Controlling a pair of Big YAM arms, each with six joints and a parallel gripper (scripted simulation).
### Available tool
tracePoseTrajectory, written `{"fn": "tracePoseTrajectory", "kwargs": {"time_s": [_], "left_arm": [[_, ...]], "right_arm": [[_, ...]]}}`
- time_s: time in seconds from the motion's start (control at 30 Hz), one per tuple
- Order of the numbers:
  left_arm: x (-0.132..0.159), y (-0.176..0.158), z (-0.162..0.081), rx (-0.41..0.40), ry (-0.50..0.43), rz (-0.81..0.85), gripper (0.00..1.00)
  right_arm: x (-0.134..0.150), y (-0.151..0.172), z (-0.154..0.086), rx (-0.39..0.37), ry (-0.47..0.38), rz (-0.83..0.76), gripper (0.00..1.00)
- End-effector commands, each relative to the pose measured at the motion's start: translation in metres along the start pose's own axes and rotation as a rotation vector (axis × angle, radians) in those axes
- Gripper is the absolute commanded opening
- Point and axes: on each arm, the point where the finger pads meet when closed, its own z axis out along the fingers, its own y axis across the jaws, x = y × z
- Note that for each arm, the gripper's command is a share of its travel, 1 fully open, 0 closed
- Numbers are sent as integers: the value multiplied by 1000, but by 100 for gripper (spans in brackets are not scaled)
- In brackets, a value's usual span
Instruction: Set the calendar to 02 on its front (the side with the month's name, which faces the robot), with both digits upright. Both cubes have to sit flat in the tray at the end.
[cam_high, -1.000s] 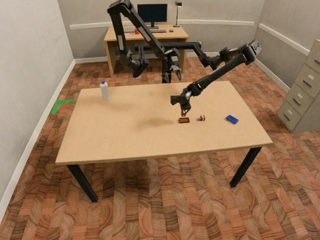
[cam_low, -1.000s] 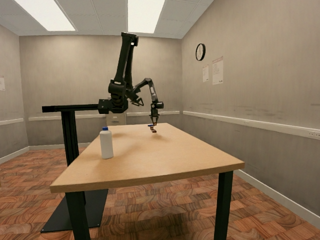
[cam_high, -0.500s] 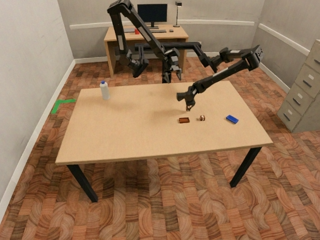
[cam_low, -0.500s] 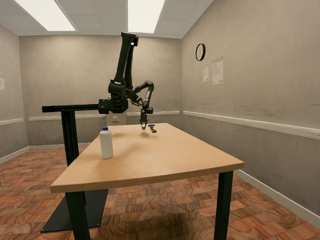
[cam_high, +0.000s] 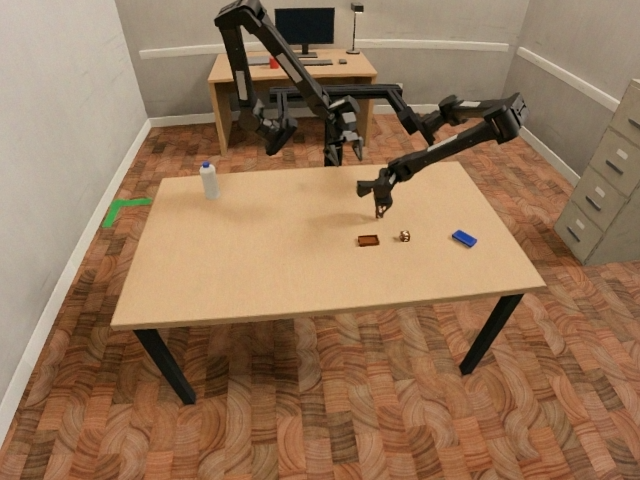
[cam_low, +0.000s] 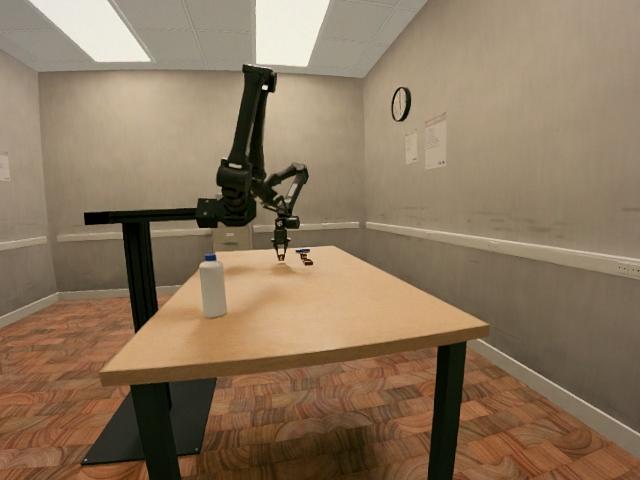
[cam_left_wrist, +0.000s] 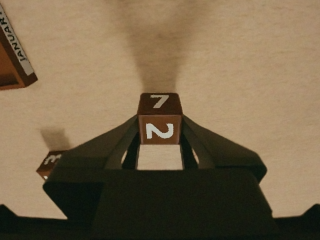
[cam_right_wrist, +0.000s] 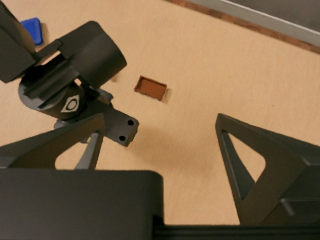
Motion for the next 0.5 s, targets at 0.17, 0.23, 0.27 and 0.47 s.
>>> {"fn": "tracePoseTrajectory", "kwargs": {"time_s": [0.17,0.23,0.27,0.47], "left_arm": [[-3,6,-4,-22,4,336,26],[-3,6,-5,-25,7,406,26],[-3,6,-4,-25,8,427,26],[-2,4,-3,-18,9,437,26]], "right_arm": [[-12,7,-1,-7,-14,35,100],[-12,7,-1,-7,-14,35,100],[-12,7,-1,-7,-14,35,100],[-12,7,-1,-7,-14,35,100]]}}
